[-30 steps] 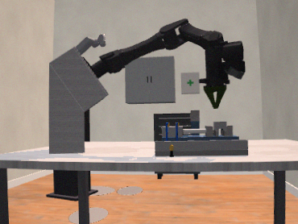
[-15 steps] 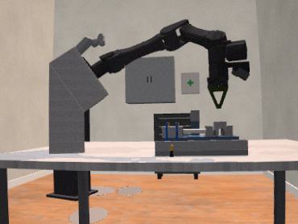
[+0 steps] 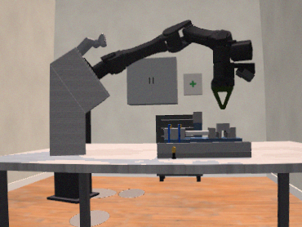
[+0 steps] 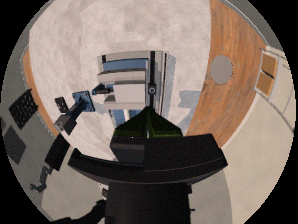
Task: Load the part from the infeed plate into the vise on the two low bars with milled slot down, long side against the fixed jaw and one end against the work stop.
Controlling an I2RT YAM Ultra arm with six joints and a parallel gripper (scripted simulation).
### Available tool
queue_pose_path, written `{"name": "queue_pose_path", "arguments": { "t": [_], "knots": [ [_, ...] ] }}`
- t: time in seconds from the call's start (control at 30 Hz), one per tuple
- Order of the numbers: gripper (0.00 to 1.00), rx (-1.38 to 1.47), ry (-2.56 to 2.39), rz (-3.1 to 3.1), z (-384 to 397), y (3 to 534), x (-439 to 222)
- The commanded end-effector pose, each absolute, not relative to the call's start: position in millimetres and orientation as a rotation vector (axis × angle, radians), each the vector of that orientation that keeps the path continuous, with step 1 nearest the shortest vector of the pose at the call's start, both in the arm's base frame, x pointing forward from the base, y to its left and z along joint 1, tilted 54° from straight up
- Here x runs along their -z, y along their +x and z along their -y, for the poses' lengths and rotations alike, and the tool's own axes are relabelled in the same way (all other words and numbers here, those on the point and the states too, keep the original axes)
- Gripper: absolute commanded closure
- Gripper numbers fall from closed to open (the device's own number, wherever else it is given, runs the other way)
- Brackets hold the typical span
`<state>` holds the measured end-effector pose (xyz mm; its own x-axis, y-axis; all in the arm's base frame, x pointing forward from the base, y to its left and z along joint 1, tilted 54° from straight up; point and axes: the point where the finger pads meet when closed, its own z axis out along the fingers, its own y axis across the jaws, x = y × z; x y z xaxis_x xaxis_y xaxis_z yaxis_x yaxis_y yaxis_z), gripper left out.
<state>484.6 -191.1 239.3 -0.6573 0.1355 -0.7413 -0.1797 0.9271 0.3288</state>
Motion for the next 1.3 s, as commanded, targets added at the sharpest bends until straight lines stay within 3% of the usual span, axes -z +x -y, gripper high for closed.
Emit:
{"name": "queue_pose_path", "arguments": {
  "t": [0.0,1.27],
  "knots": [
    [1.00,-0.437,-0.028,-2.206,205.9,475.1,-260.2],
    [1.00,-0.440,-0.013,-2.210,209.9,484.4,-247.3]
  ]
}}
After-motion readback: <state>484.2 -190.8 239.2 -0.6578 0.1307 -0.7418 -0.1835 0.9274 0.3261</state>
